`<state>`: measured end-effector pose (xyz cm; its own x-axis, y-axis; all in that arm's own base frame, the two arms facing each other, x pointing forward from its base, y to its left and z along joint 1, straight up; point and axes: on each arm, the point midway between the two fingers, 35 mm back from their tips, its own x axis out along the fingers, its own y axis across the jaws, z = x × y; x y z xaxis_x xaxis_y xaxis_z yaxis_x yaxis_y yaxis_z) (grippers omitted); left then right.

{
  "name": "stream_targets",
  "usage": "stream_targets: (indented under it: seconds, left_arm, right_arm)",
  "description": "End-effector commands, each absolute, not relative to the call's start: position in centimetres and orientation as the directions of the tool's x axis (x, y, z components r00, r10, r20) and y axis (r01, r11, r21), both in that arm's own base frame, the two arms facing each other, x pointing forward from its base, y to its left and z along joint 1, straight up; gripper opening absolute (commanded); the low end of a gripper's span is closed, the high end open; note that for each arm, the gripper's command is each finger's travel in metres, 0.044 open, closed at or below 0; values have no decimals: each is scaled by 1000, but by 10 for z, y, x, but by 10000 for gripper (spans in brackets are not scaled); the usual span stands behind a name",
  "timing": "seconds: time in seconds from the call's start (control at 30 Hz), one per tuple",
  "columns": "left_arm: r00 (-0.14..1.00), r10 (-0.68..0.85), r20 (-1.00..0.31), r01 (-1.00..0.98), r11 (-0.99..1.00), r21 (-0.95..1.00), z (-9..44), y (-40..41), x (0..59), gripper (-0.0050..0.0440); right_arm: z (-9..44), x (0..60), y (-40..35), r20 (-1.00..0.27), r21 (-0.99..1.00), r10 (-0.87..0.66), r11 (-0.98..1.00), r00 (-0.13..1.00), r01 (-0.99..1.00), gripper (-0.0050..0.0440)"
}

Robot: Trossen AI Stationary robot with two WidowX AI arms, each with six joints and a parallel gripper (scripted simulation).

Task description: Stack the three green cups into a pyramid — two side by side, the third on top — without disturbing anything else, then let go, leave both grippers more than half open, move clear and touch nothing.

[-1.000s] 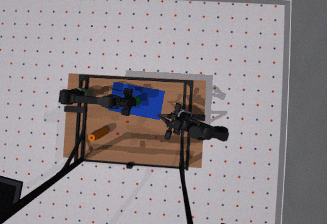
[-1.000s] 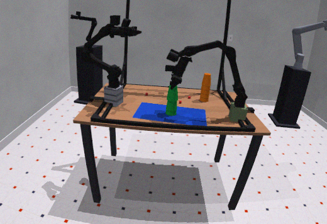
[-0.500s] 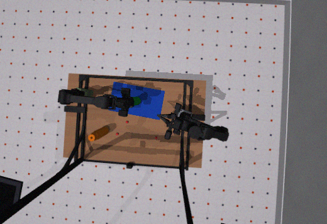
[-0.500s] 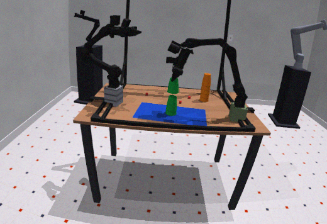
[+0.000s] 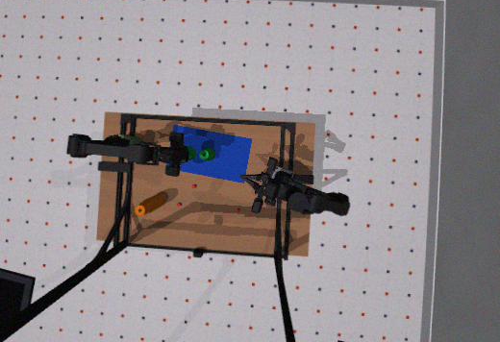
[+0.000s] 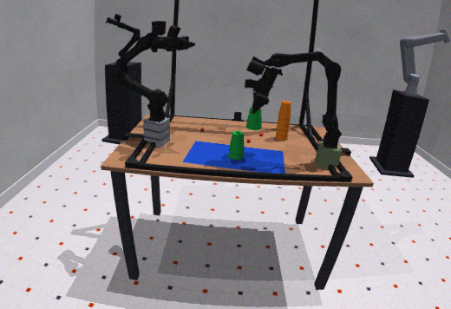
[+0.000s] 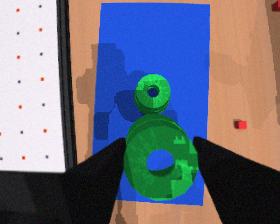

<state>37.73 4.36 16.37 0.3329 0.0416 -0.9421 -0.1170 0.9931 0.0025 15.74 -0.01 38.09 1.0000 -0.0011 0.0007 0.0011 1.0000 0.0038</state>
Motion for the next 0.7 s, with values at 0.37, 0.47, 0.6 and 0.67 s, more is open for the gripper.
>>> stream_targets:
  seconds: [0.37,0.47,0.6,0.67]
  left_arm:
    - [340,39,-940,-113,994,0,134,43,374,0]
    - [340,39,-940,-113,994,0,122,43,375,0]
    - [340,39,-940,-113,994,0,107,43,376,0]
    - [340,39,-940,-113,994,0,99,43,376,0]
  right_arm:
    - [381,157,0,0,0,0,1000,1000,0,0]
    - [381,157,0,0,0,0,1000,1000,0,0]
    - [381,157,0,0,0,0,1000,1000,0,0]
    - [381,157,0,0,0,0,1000,1000,0,0]
